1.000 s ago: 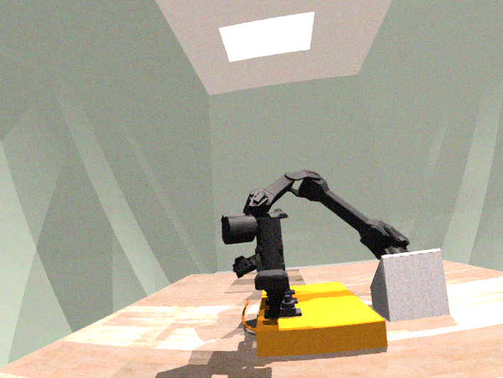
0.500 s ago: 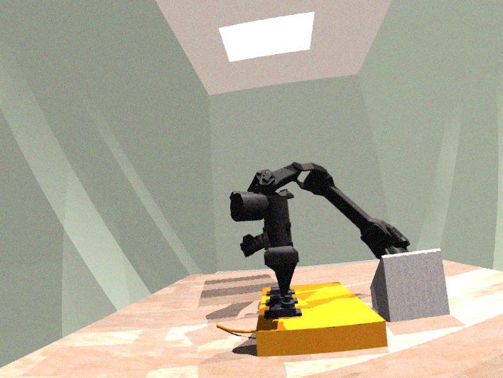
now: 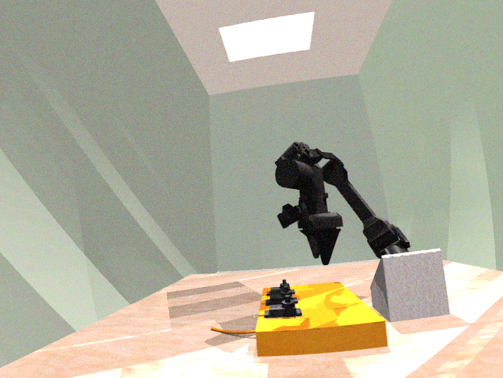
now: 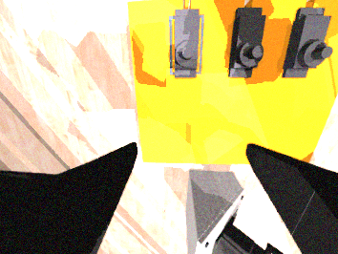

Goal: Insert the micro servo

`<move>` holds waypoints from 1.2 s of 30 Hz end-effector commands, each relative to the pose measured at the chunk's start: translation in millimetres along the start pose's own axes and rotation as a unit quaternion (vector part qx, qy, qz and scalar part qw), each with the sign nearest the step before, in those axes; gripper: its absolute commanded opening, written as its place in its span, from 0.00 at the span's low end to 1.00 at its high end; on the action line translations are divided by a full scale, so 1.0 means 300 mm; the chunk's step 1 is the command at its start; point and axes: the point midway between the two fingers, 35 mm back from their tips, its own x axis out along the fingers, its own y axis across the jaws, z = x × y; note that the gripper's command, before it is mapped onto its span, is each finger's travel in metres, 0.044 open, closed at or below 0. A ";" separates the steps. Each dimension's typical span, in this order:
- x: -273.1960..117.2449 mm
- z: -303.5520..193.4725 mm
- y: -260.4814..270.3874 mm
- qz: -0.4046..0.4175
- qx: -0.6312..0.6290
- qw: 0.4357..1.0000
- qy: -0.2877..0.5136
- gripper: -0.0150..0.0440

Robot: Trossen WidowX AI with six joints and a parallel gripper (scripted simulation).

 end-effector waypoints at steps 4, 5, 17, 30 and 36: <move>-0.140 -0.005 0.000 0.004 0.000 1.000 -0.005 1.00; -0.158 -0.006 0.000 0.004 -0.001 1.000 -0.006 1.00; -0.164 -0.007 -0.001 0.004 -0.001 1.000 -0.006 1.00; -0.164 -0.007 -0.001 0.004 -0.001 1.000 -0.006 1.00; -0.164 -0.007 -0.001 0.004 -0.001 1.000 -0.006 1.00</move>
